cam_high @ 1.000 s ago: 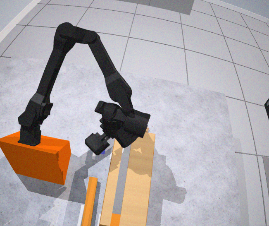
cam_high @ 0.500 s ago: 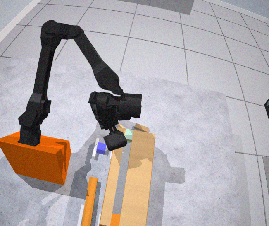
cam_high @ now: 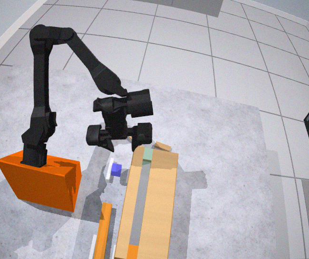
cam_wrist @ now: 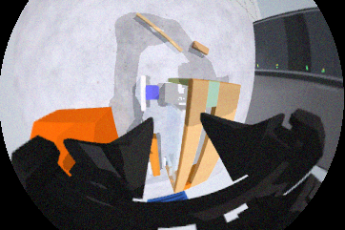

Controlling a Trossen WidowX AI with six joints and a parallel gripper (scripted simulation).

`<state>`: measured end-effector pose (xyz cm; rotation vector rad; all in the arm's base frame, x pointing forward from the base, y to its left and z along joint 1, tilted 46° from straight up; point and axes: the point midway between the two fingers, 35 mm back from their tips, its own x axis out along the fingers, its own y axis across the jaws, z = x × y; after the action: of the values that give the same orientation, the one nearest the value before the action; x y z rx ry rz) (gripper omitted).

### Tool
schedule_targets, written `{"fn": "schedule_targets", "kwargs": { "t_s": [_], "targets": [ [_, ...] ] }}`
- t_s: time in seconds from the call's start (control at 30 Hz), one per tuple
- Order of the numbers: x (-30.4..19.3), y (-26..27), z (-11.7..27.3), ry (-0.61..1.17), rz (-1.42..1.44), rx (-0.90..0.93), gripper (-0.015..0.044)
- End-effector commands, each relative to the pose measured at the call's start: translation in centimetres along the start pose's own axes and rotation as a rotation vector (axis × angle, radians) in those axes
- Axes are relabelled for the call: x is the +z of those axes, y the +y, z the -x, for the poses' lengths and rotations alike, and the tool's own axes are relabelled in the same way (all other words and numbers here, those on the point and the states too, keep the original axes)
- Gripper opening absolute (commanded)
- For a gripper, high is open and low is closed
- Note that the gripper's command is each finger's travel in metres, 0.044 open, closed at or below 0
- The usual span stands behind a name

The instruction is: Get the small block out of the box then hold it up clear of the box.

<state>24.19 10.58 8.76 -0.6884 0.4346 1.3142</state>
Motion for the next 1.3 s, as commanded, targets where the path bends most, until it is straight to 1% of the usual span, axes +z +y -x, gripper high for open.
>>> {"fn": "schedule_targets", "kwargs": {
  "t_s": [0.0,0.17,0.23,0.8,0.87,1.07,1.13,1.27],
  "targets": [
    [0.8,0.6,0.6,0.119,1.033,-0.097,0.0285],
    [1.2,0.7,0.8,0.177,1.395,-0.113,0.0285],
    [1.3,0.7,0.9,0.188,1.462,-0.113,0.0285],
    [1.2,0.7,0.7,0.188,1.464,-0.112,0.0285],
    [1.0,0.7,-0.9,0.190,1.465,-0.105,0.0285],
    [1.0,2.4,-7.7,0.187,1.463,-0.111,0.0285],
    [1.0,2.7,-8.4,0.185,1.462,-0.115,0.0285],
    [1.0,2.7,-8.4,0.185,1.462,-0.115,0.0285]
  ]
}}
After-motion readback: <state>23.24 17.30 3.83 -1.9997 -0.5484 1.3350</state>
